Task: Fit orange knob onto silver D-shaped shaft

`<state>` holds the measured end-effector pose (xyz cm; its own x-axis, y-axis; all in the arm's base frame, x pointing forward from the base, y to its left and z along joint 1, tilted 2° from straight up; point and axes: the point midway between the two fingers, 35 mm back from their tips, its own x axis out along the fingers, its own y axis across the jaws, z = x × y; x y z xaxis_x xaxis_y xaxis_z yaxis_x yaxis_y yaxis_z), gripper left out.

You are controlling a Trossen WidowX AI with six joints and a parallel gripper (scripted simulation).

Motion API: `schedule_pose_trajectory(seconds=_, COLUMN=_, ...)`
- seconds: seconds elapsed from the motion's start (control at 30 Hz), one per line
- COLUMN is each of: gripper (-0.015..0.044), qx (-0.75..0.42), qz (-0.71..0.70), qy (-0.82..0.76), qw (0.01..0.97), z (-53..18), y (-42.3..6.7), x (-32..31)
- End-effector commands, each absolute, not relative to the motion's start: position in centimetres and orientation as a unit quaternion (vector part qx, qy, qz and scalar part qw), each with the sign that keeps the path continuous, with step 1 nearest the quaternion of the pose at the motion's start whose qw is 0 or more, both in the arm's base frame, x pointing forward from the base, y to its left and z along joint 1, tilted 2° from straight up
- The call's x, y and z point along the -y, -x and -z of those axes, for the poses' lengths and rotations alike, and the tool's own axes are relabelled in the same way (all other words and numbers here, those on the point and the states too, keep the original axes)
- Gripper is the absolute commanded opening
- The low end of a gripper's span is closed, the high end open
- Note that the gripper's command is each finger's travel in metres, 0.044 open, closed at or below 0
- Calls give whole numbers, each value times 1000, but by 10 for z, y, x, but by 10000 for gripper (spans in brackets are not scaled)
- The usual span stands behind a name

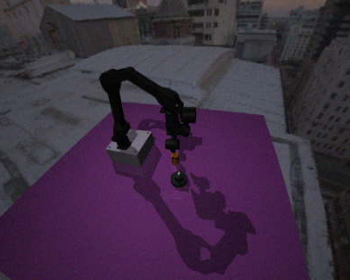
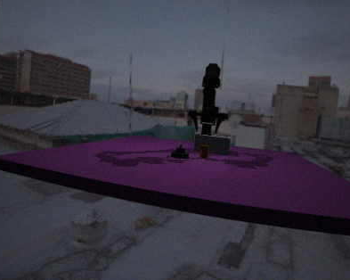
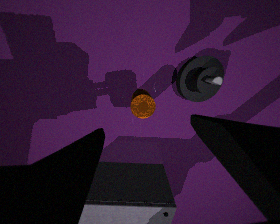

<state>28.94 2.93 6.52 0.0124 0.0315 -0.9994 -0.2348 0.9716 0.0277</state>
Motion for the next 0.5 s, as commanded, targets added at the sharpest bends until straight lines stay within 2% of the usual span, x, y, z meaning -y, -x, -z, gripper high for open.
schedule_pose_trajectory(seconds=0.0, gripper=440, qx=-672, qz=201, qy=-221, qw=677, z=-65, y=-290, x=-28)
schedule_pose_trajectory(seconds=0.47, gripper=440, qx=-567, qz=413, qy=-434, qw=565, z=-64, y=-290, x=-28)
